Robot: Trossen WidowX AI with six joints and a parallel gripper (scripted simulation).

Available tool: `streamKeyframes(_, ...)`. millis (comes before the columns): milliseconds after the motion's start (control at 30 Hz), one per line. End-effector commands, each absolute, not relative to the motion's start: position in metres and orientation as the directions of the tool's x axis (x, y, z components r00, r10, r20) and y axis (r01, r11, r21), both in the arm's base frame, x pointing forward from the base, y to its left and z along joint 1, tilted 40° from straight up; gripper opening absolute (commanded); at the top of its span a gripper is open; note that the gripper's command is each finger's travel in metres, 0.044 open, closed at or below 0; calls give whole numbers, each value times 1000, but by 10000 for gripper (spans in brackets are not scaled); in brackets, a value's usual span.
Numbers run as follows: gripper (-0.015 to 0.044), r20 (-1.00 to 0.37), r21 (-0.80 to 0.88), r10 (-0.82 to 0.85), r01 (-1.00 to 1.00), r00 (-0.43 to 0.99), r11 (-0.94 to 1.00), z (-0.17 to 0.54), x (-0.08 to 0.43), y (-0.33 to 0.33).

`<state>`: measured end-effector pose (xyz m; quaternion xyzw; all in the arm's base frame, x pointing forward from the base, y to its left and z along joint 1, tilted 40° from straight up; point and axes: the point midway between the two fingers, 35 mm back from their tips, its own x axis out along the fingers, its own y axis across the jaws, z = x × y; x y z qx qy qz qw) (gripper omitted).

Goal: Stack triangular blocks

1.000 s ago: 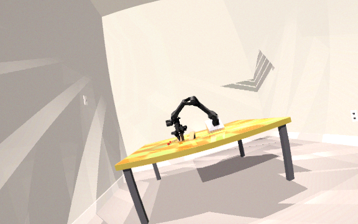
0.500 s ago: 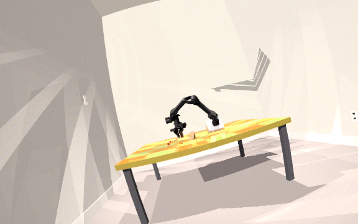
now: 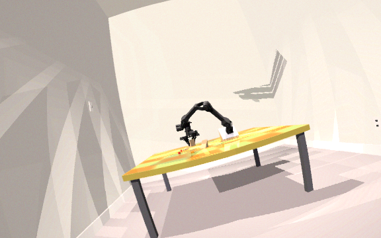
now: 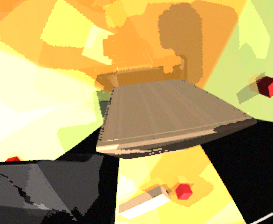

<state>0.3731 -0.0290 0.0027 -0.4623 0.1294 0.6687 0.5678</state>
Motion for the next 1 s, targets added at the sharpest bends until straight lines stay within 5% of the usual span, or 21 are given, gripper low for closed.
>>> streamKeyframes(0, 0, -767, -298, 637, -919, 70, -258, 2, 372, -29)
streamKeyframes(967, 0, -770, 177, 635, -934, 65, 310, 2, 371, -29)
